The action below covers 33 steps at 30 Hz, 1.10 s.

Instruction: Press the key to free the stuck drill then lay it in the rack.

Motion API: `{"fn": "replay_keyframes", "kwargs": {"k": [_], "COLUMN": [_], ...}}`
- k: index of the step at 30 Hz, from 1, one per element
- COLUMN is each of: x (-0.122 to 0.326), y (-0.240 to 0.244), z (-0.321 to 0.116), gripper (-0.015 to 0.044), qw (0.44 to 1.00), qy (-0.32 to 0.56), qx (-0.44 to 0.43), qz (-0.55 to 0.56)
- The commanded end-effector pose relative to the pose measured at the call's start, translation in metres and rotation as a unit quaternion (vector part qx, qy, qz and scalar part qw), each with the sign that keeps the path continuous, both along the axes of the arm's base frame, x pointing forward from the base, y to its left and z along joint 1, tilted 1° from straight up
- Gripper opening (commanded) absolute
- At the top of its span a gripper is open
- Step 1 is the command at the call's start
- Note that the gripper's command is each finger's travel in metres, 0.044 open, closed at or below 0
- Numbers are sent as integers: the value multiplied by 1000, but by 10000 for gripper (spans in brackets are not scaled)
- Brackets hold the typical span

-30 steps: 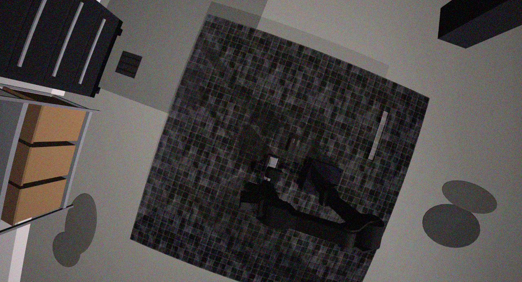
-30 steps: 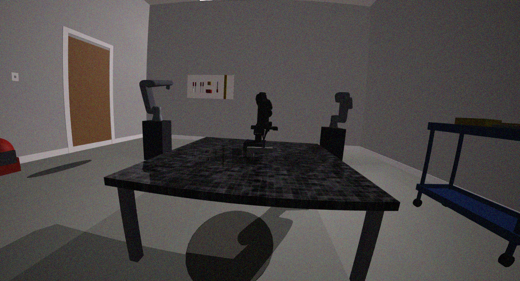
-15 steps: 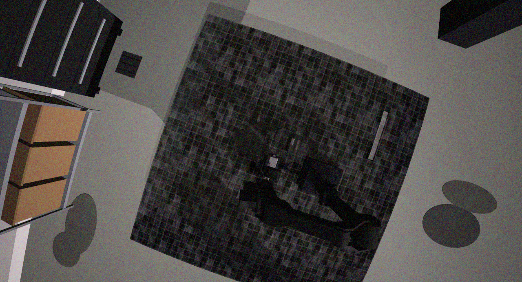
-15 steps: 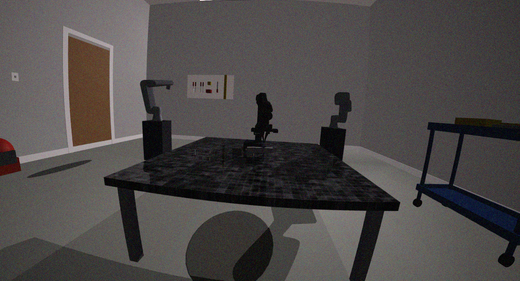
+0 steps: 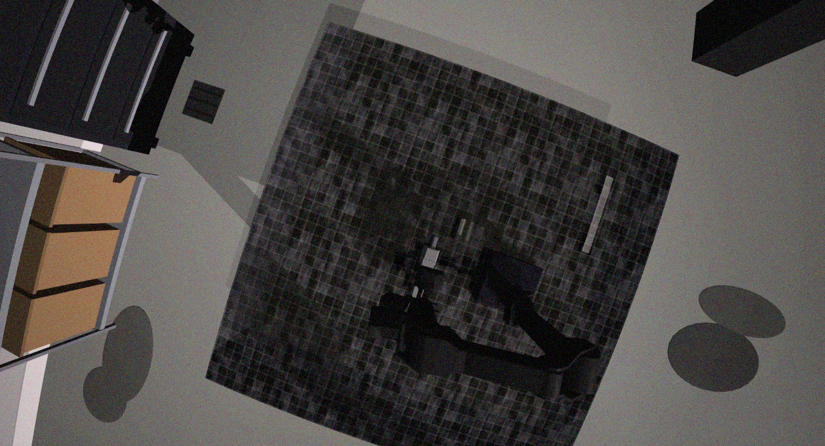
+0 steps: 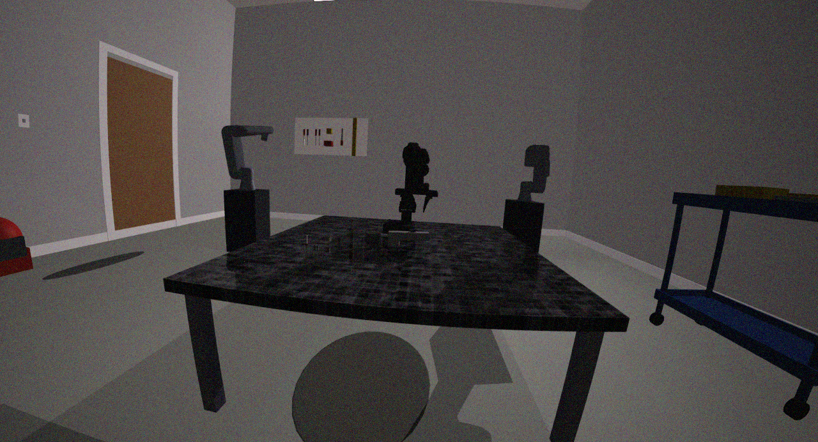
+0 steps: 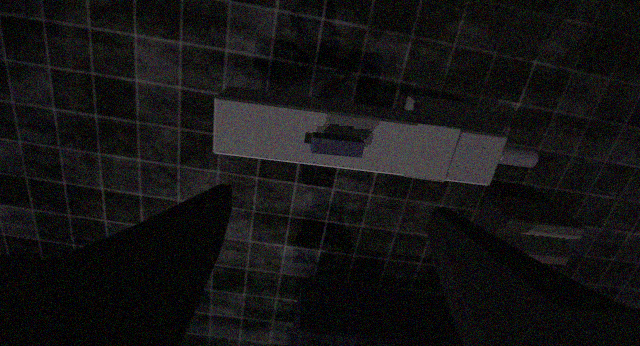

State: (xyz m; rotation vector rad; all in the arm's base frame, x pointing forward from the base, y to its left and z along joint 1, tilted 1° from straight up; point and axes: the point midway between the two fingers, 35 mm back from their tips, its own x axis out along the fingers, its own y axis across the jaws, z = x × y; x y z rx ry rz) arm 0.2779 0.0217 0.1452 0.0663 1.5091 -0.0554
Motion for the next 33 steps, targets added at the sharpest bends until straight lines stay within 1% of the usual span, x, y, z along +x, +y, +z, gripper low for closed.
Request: {"fn": "replay_keyframes", "kwargs": {"k": [1,5,9,13,17,20,26,33], "x": [3,8,12,14,13,5,-16,-19], "y": [-13,-43,-73,-104,-134,-144,-156,-157], "z": [-9,-26,-42,-55,-68,-77,-100,-102], "gripper": [440,440,440,440,440,440,440,440], "qw": [999,983,947,889,815,793,722,715], "qy": [2,2,-3,-8,-6,0,7,7], "qx": [-5,-15,-31,-56,-82,-77,-41,-38], "qz": [51,185,321,455,574,605,691,698]}}
